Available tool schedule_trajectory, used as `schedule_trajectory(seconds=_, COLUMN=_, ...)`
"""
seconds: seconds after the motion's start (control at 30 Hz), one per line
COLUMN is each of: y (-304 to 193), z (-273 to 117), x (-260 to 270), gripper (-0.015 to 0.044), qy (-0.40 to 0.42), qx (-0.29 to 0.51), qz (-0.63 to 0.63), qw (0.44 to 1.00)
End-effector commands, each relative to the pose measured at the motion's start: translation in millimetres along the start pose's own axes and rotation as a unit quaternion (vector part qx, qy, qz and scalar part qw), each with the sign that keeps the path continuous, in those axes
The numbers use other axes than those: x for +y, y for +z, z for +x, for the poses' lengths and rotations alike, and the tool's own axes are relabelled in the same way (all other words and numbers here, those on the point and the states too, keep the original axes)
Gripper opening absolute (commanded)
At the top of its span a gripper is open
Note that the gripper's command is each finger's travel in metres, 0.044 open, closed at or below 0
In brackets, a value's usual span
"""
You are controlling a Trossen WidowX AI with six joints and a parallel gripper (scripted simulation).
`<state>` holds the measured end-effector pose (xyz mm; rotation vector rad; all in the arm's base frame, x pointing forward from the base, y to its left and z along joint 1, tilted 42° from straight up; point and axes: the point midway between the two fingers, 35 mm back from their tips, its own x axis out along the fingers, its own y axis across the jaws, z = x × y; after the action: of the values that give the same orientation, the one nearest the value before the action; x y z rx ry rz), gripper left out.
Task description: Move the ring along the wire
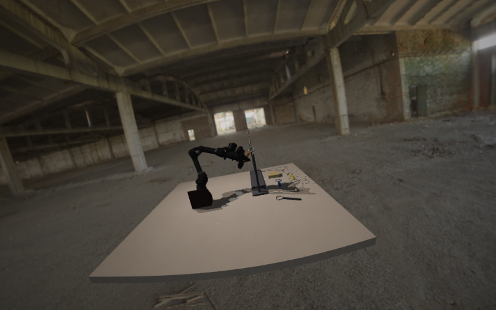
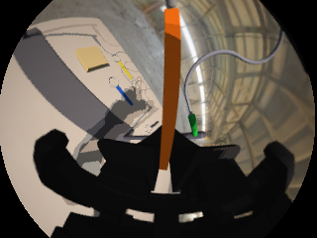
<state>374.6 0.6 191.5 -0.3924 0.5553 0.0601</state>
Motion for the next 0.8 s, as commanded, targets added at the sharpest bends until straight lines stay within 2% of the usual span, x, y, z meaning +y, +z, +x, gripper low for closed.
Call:
schedule_trajectory(seconds=0.0, y=1.5, z=-2.9, x=-15.8, gripper=-0.0150, qy=-0.026, qx=0.005, qz=-0.042, qw=0.999)
schedule_trajectory(seconds=0.77, y=27.2, z=-27.2, x=-90.1, gripper=-0.0150, qy=-0.155, qx=0.034, qz=-0.268, qw=0.950)
